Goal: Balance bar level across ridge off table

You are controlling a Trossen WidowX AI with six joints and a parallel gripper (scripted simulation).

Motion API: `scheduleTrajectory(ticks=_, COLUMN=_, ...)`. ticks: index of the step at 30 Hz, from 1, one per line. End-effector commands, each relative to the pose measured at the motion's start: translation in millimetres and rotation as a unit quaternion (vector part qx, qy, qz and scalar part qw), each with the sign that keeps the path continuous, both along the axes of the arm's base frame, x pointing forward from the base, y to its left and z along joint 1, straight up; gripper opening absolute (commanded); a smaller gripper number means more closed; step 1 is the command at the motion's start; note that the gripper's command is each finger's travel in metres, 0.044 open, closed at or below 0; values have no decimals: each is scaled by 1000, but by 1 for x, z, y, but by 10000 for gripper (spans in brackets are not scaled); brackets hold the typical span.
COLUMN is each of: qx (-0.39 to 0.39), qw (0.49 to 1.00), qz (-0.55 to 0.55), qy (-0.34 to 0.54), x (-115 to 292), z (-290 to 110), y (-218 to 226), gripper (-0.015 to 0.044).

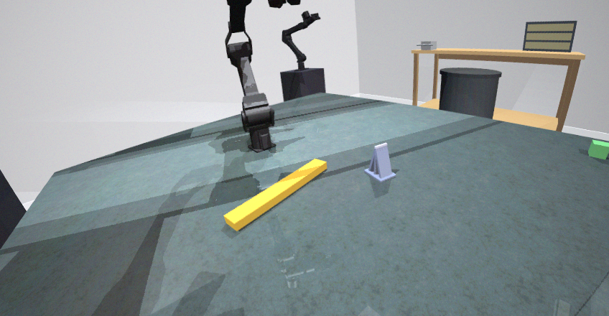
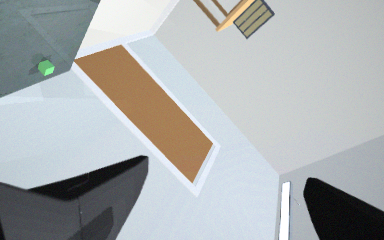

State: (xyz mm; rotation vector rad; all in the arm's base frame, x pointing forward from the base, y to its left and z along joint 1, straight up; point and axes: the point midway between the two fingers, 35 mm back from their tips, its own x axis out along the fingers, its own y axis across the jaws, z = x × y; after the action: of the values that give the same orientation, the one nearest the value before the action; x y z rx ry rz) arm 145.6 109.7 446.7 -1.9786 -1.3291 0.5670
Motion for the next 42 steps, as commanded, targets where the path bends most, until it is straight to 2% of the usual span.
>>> scheduleTrajectory(ticks=1, qx=2, qw=1000, qz=-1, qy=4, x=1, z=0, y=0, gripper=374)
scheduleTrajectory(ticks=3, qx=15, qw=999, qz=-11, qy=32, x=7, z=-1, y=-3, gripper=321)
scheduleTrajectory(ticks=4, qx=25, qw=998, qz=-19, qy=53, x=12, z=-2, y=-5, gripper=315)
scheduleTrajectory(ticks=12, qx=108, qw=966, qz=-79, qy=219, x=49, z=-13, y=-22, gripper=315)
scheduleTrajectory(ticks=20, qx=195, qw=898, qz=-138, qy=371, x=83, z=-30, y=-41, gripper=315)
scheduleTrajectory(ticks=30, qx=302, qw=765, qz=-207, qy=530, x=120, z=-59, y=-67, gripper=315)
scheduleTrajectory(ticks=42, qx=421, qw=552, qz=-281, qy=663, x=153, z=-103, y=-99, gripper=315)
